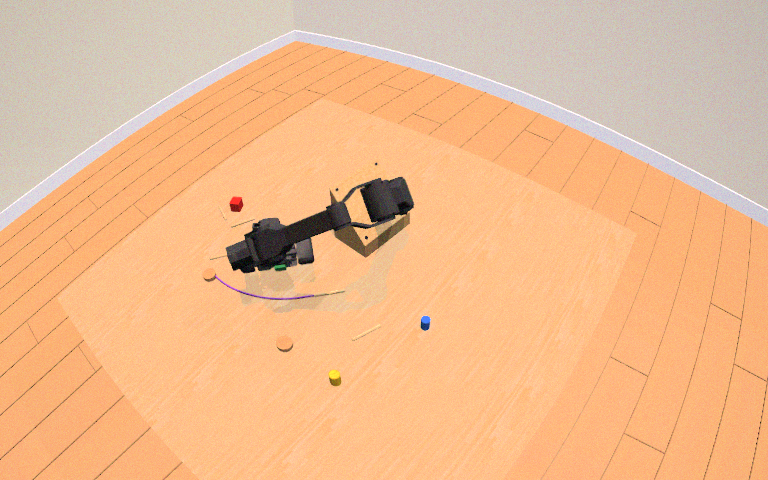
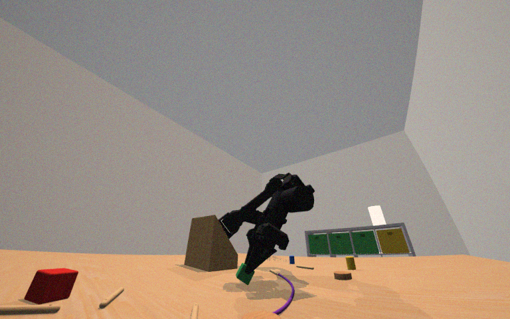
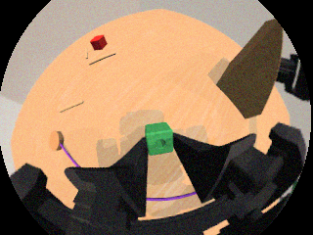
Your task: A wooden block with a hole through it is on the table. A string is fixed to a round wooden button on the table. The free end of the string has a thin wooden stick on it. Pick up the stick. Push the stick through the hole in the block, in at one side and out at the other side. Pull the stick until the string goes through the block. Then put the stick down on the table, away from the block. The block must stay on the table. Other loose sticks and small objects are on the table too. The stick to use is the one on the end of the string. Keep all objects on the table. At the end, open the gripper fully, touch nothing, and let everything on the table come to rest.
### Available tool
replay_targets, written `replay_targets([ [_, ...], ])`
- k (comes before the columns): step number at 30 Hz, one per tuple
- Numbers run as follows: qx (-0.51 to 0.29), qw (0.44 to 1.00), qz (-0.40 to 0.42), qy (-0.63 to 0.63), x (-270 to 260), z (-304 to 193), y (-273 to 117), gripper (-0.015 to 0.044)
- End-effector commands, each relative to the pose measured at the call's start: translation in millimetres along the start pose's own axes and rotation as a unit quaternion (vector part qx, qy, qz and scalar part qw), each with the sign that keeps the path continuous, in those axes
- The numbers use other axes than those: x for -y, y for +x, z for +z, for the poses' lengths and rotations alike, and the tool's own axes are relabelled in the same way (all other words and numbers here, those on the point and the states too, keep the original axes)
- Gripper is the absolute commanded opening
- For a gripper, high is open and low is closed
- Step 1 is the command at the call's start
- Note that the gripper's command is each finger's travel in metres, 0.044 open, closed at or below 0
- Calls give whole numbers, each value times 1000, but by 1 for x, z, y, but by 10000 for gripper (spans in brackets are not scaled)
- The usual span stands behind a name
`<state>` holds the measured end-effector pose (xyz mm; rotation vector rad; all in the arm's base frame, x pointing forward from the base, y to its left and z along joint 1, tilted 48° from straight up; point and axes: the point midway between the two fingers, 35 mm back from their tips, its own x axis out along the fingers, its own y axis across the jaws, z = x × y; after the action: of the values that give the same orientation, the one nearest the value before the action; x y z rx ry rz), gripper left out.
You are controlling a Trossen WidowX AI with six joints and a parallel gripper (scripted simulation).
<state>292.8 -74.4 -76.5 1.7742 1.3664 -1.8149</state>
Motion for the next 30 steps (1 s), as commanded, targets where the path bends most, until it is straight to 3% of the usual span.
replay_targets([
  [1,6,1000,3,2,-1,-1,-2,0],
  [25,210,978,-1,2,-1,-25,-1,0],
  [30,184,983,-2,0,0,-22,-2,131],
])
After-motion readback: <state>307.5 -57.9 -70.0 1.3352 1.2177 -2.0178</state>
